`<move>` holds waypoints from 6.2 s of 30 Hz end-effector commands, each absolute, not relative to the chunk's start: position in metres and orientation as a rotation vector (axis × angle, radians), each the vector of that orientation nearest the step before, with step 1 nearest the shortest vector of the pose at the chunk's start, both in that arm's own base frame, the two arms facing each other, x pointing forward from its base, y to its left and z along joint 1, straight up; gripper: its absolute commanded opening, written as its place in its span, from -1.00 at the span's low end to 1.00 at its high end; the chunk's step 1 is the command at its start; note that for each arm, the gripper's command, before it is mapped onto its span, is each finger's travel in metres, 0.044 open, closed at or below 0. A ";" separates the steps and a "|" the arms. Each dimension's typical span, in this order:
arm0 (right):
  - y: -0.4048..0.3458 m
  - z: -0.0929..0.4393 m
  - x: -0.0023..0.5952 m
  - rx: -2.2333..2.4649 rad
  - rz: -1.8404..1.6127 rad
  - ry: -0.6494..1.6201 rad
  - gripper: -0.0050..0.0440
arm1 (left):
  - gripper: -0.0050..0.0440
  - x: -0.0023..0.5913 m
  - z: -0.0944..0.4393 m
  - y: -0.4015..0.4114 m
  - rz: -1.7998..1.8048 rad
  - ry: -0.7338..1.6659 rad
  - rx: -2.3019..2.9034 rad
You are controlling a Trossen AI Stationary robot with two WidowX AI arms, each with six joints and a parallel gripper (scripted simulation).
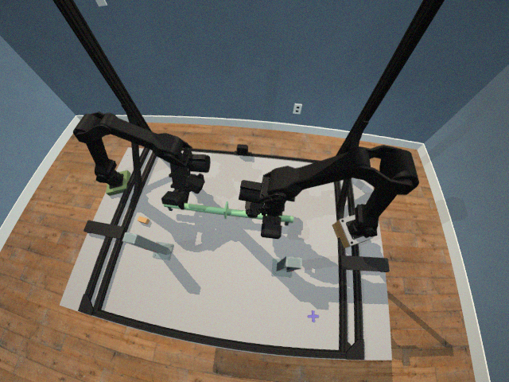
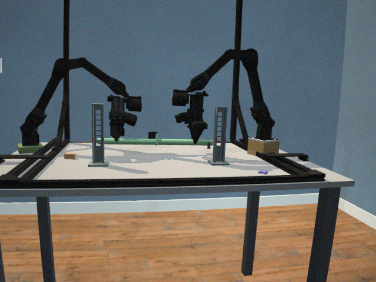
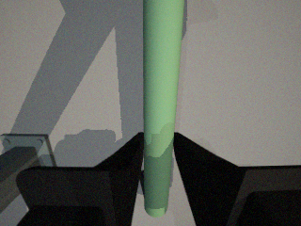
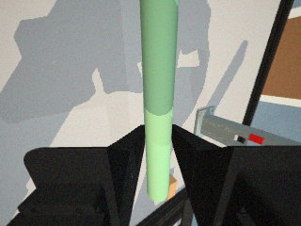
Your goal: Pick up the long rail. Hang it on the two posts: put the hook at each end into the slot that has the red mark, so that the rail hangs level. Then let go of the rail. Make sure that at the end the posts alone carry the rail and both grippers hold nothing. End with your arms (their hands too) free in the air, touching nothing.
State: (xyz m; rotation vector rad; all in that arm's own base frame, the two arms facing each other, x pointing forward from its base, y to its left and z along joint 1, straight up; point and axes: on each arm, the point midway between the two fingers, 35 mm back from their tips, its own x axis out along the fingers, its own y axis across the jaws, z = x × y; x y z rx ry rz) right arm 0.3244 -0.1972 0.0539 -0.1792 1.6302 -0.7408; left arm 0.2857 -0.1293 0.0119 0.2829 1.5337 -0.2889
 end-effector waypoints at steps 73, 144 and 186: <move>-0.171 0.070 0.329 -0.171 -0.765 1.536 1.00 | -0.80 0.287 0.016 -0.129 -0.277 1.624 0.298; -0.214 0.030 0.321 0.271 -0.293 1.471 -0.34 | -0.80 0.287 0.016 -0.129 -0.277 1.624 0.298; -0.214 0.053 0.319 0.280 -0.293 1.522 -0.80 | -0.80 0.288 0.018 -0.129 -0.285 1.570 0.290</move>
